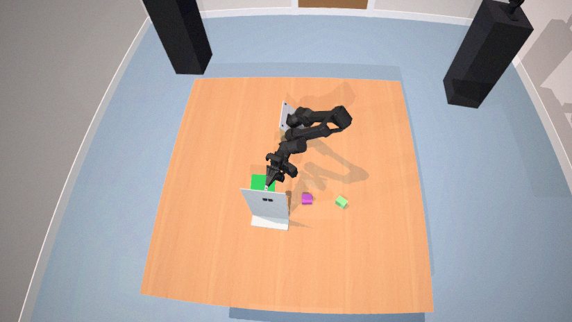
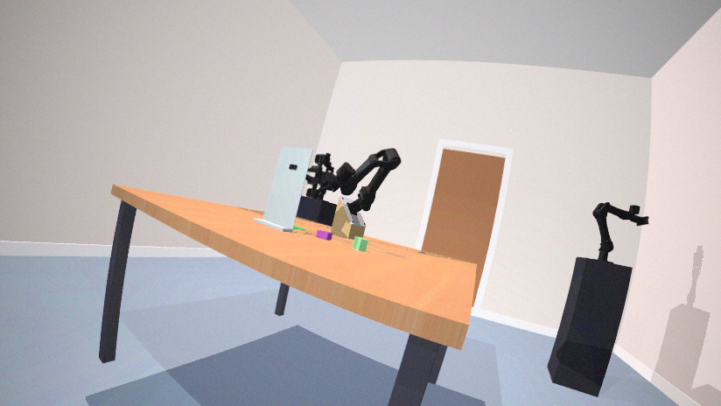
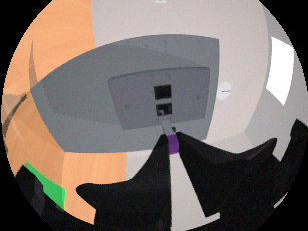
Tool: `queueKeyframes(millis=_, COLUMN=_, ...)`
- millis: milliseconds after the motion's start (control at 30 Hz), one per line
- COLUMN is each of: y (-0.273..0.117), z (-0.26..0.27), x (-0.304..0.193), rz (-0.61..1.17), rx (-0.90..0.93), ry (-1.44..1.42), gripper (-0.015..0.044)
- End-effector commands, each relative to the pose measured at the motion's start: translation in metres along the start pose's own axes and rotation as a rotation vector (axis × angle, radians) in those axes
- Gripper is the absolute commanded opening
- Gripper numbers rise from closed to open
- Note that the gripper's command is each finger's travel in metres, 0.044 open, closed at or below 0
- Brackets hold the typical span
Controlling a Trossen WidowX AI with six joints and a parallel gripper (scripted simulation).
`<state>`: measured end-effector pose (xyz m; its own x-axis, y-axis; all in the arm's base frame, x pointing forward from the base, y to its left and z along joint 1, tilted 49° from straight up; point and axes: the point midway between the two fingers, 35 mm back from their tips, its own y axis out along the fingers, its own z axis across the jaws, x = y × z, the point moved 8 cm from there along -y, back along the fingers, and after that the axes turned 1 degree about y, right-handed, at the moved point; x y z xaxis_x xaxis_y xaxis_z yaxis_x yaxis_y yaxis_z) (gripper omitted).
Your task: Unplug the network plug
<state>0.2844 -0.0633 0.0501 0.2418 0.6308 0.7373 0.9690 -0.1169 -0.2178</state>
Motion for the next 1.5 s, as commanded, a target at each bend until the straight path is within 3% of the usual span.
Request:
queueKeyframes(millis=0, y=-0.003, z=0.001, x=-0.001, rz=0.000, rx=0.007, ry=-0.004, gripper=0.0000)
queueKeyframes(millis=1467, y=-0.027, z=-0.014, x=-0.008, rz=0.019, rx=0.020, ry=-0.001, gripper=0.0000)
